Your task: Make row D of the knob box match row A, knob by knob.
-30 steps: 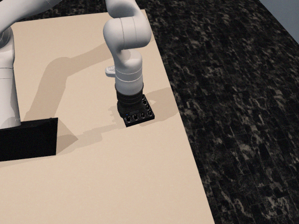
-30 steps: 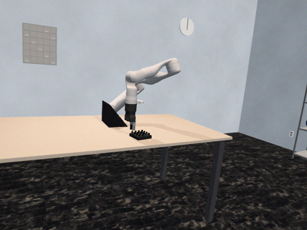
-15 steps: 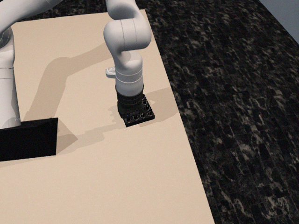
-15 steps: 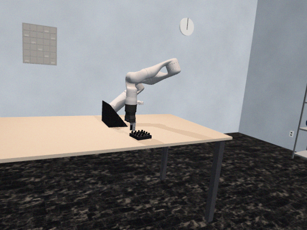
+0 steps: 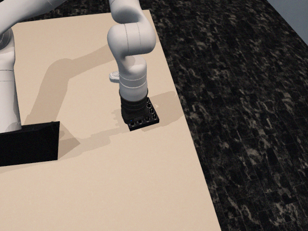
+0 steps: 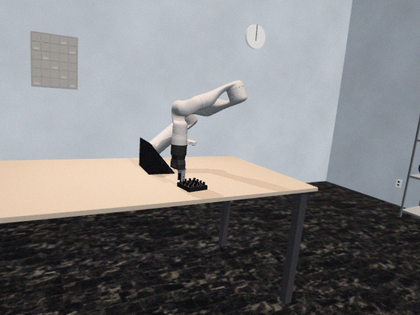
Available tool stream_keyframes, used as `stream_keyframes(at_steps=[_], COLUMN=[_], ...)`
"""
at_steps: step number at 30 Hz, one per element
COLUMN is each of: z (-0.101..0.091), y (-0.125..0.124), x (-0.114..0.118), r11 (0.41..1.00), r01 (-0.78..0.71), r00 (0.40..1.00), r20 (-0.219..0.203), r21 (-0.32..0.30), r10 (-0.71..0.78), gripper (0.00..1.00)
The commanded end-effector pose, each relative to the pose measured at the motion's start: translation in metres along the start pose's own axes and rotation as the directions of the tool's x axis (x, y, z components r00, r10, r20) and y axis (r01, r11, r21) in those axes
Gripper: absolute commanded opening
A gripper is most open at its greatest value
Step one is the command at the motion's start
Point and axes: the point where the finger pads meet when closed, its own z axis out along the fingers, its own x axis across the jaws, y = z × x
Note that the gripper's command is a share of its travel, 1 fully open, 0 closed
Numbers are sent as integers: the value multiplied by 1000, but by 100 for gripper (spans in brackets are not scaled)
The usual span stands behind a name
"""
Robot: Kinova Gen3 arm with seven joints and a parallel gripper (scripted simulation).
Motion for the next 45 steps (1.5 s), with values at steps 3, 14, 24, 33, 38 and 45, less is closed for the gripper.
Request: stream_keyframes(at_steps=[3, 14, 24, 33, 38, 45], z=[2, 2, 2, 2, 2, 2], y=[2, 2, 2, 2, 2, 2], x=[1, 1, 1, 1, 1, 1], r11=[1000, 1000, 1000, 1000, 1000, 1000], r01=[6, 6, 6, 6, 6, 6], r00=[1000, 1000, 1000, 1000, 1000, 1000], r20=[-3, -3, -3, -3, -3, -3], r21=[-6, -6, -6, -6, -6, -6], r10=[-6, -6, -6, -6, -6, -6], gripper=[46, 46, 46, 46, 30, 30])
